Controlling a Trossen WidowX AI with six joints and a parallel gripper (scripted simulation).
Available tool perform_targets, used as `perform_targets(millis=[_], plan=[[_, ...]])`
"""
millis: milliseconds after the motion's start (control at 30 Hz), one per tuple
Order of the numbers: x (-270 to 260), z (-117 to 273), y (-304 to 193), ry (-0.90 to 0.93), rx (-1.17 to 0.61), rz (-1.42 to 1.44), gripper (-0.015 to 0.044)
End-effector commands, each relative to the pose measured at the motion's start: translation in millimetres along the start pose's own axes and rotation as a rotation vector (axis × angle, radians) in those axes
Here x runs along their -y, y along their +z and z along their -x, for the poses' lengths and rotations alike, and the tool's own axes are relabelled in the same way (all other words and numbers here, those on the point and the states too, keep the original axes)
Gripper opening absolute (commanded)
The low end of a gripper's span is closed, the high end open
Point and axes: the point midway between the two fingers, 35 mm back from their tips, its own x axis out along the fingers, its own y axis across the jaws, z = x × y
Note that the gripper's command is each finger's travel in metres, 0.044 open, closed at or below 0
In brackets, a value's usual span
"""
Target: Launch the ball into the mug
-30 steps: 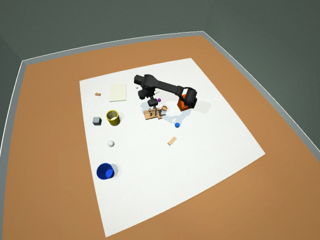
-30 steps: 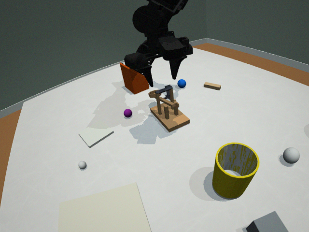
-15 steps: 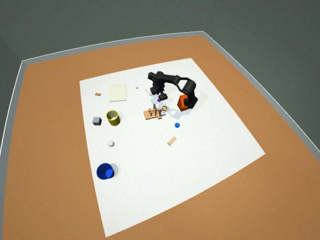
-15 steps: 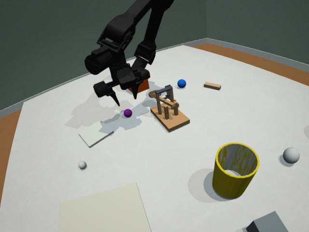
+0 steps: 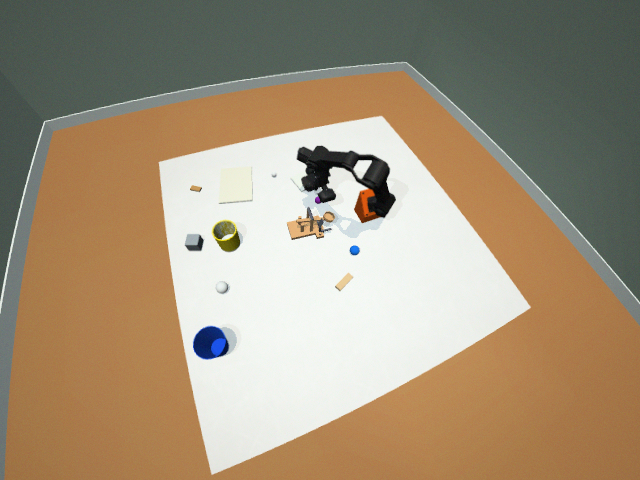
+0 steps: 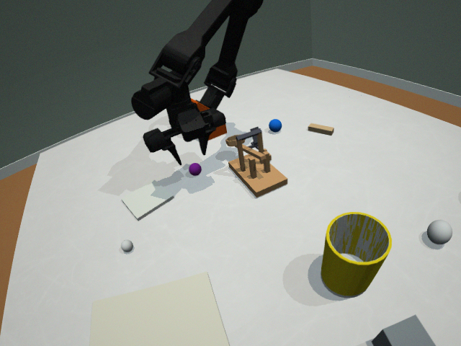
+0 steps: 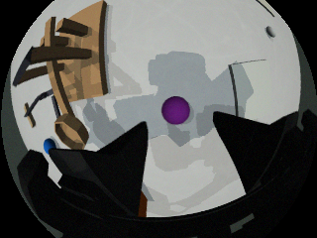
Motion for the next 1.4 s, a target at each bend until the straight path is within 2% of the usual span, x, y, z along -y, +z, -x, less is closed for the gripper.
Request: perform_targets(millis=[0,667,867,1100,1233,1367], plan=[[-1.1,-8.2,-0.3,0.006,-0.001,-0.004,0.0300],[-1.8,-38.2,-1.1,0.008,-0.001,-0.004,0.0300],[-1.8,-38.2,-1.1,0.008,-0.001,-0.004,0.0142],[-1.8,-38.2,-1.1,0.008,-0.001,-0.004,0.0096],[-0.3,-28.6,1.0,0.006,-0.001,-0.004,0.0000],[2.5,-1.6,5.0,0.003,-0.001,-0.005,0.0000]])
